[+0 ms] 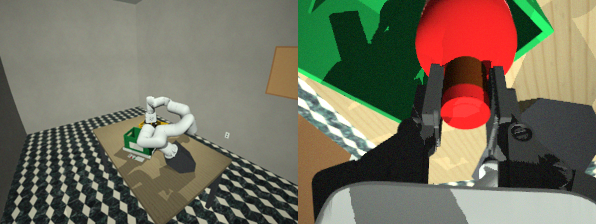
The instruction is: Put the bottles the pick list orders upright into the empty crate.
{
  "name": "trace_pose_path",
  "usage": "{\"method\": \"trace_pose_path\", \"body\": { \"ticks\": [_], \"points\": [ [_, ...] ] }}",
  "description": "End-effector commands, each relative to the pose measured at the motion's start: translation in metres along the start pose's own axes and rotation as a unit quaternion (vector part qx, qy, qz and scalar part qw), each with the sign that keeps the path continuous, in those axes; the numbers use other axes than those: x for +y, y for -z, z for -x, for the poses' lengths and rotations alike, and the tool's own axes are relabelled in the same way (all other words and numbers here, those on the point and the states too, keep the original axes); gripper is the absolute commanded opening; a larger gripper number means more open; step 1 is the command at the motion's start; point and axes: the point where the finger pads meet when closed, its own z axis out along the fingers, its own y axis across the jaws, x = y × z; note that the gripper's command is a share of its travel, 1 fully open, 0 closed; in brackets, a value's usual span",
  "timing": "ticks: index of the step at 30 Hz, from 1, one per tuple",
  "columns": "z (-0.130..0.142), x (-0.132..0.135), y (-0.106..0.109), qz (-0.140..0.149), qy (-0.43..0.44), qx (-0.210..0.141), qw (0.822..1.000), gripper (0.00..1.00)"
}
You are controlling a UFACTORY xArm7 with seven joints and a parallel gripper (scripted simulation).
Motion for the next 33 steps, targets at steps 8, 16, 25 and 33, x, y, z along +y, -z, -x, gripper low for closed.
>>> {"method": "trace_pose_path", "body": {
  "ticks": [8, 16, 25, 33],
  "points": [
    [-0.001, 0.001, -0.009, 0.001, -0.001, 0.002, 1.000, 0.00],
    [-0.001, 0.001, -0.017, 0.001, -0.001, 0.002, 1.000, 0.00],
    [-0.001, 0.001, -0.024, 0.001, -0.001, 0.002, 1.000, 0.00],
    [-0.001, 0.001, -0.032, 0.001, -0.001, 0.002, 1.000, 0.00]
  ]
}}
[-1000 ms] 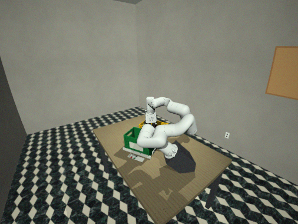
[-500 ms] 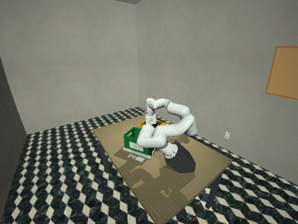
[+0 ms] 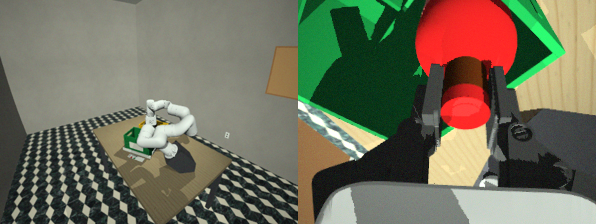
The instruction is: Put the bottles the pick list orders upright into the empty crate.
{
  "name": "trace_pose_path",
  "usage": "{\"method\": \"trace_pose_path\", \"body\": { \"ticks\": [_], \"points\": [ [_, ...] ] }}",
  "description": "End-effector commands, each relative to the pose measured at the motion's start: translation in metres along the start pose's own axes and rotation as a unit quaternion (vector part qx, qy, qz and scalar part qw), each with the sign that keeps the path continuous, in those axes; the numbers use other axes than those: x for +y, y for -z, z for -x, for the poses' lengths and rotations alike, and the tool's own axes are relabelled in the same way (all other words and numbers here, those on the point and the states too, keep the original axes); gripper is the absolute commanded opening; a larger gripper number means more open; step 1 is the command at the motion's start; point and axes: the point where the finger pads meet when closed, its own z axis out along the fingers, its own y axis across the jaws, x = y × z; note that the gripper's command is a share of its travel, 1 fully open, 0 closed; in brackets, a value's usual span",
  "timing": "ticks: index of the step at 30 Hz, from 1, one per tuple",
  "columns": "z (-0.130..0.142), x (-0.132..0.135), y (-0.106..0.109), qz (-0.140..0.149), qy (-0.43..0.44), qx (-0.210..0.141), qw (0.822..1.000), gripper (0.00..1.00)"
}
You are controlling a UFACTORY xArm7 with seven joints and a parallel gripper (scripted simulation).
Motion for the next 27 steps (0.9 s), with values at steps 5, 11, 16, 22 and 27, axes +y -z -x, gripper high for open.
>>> {"method": "trace_pose_path", "body": {
  "ticks": [5, 11, 16, 22, 27],
  "points": [
    [-0.001, 0.001, -0.006, 0.001, -0.001, 0.002, 1.000, 0.00],
    [-0.001, 0.001, -0.012, 0.001, -0.001, 0.002, 1.000, 0.00],
    [-0.001, 0.001, -0.017, 0.001, -0.001, 0.002, 1.000, 0.00],
    [-0.001, 0.001, -0.021, 0.001, -0.001, 0.002, 1.000, 0.00],
    [-0.001, 0.001, -0.026, 0.001, -0.001, 0.002, 1.000, 0.00]
  ]
}}
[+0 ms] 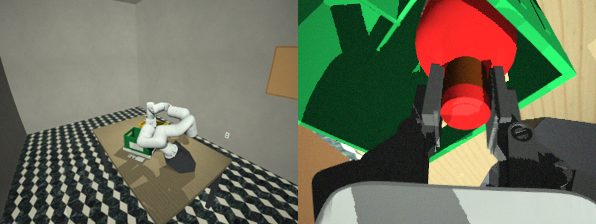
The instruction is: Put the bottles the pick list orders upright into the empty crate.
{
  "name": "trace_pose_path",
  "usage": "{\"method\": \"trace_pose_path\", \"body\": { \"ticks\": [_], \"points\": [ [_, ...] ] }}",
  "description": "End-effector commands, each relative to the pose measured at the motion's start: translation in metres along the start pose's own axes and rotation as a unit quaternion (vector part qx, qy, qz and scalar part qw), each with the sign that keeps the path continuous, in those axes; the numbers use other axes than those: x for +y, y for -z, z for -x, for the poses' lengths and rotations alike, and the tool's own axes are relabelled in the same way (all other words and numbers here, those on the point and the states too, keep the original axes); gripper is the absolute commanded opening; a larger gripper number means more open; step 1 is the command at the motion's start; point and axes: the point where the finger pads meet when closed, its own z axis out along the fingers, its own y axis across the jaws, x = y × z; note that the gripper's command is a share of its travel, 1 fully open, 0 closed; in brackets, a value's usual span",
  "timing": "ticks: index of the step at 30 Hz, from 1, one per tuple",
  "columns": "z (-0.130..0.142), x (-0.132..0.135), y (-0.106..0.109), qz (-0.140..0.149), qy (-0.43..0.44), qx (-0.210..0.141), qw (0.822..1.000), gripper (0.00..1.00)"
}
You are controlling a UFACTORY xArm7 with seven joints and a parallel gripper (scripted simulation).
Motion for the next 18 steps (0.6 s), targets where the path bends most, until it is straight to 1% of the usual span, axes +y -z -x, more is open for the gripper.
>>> {"method": "trace_pose_path", "body": {
  "ticks": [1, 7, 18],
  "points": [
    [-0.0008, 0.0005, -0.0043, 0.001, 0.000, 0.002, 1.000, 0.00],
    [-0.0008, 0.0005, -0.0103, 0.001, 0.000, 0.002, 1.000, 0.00],
    [-0.0009, 0.0005, -0.0138, 0.001, 0.000, 0.002, 1.000, 0.00]
  ]
}}
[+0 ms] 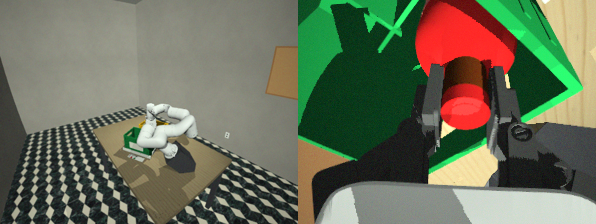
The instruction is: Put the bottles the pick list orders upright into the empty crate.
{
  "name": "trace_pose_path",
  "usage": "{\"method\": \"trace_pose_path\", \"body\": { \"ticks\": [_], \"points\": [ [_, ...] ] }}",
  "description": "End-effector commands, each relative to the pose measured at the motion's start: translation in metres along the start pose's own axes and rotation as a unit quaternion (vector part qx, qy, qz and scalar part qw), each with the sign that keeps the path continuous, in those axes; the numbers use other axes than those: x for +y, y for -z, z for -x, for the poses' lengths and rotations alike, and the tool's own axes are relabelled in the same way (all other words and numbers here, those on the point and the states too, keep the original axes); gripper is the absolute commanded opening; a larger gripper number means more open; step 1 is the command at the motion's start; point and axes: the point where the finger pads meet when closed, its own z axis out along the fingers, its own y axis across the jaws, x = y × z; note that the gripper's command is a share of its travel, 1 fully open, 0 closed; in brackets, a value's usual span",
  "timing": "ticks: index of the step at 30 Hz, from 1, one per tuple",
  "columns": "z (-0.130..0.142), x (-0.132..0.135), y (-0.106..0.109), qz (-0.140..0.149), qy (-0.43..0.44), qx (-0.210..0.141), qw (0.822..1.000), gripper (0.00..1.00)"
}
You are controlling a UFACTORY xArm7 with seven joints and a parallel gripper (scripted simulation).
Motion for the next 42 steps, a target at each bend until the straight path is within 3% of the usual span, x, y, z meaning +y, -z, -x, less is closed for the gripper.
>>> {"method": "trace_pose_path", "body": {
  "ticks": [1, 42],
  "points": [
    [-0.001, 0.001, -0.002, 0.001, 0.000, 0.002, 1.000, 0.00],
    [-0.001, 0.001, -0.020, 0.001, 0.000, 0.001, 1.000, 0.00]
  ]
}}
